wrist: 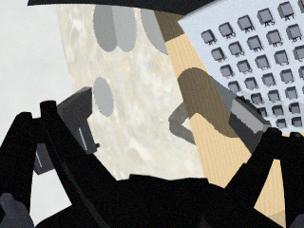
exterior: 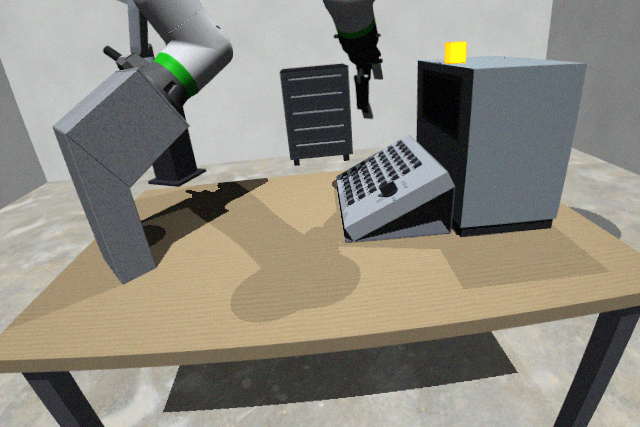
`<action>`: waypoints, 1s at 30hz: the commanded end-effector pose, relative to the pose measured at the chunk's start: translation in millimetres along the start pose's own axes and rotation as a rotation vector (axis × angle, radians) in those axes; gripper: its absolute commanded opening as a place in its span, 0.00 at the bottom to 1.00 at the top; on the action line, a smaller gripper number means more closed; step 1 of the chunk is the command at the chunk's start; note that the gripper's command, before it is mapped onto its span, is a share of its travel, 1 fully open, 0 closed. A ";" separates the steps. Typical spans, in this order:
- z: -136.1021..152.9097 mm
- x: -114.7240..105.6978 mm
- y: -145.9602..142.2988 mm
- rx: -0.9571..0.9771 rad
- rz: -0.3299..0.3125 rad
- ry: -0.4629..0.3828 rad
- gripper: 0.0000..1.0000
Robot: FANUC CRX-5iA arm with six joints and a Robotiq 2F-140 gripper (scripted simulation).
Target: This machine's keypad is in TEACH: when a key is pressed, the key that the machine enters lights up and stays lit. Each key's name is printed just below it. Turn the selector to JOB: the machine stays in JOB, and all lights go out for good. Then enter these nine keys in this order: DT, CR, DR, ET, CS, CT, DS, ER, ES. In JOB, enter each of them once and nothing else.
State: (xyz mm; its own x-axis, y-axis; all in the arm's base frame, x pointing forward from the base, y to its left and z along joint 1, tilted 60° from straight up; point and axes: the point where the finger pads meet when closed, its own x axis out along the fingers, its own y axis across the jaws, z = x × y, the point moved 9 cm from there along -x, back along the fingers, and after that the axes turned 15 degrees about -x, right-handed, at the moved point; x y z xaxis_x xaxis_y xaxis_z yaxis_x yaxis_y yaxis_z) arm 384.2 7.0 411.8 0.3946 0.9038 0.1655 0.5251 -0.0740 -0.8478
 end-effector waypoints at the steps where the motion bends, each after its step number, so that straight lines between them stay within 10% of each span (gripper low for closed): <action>1: -0.1 -0.2 -0.1 0.000 0.000 0.000 1.00; 19: 0.9 -0.3 0.7 0.008 0.004 0.006 1.00; 30: 40.0 -1.8 31.7 0.347 0.143 0.235 1.00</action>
State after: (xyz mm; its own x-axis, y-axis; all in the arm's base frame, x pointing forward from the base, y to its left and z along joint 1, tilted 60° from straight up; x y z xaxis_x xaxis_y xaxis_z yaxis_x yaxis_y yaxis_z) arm 373.6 16.6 378.2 0.5633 0.8151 0.1350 0.2871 -0.0399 -0.9571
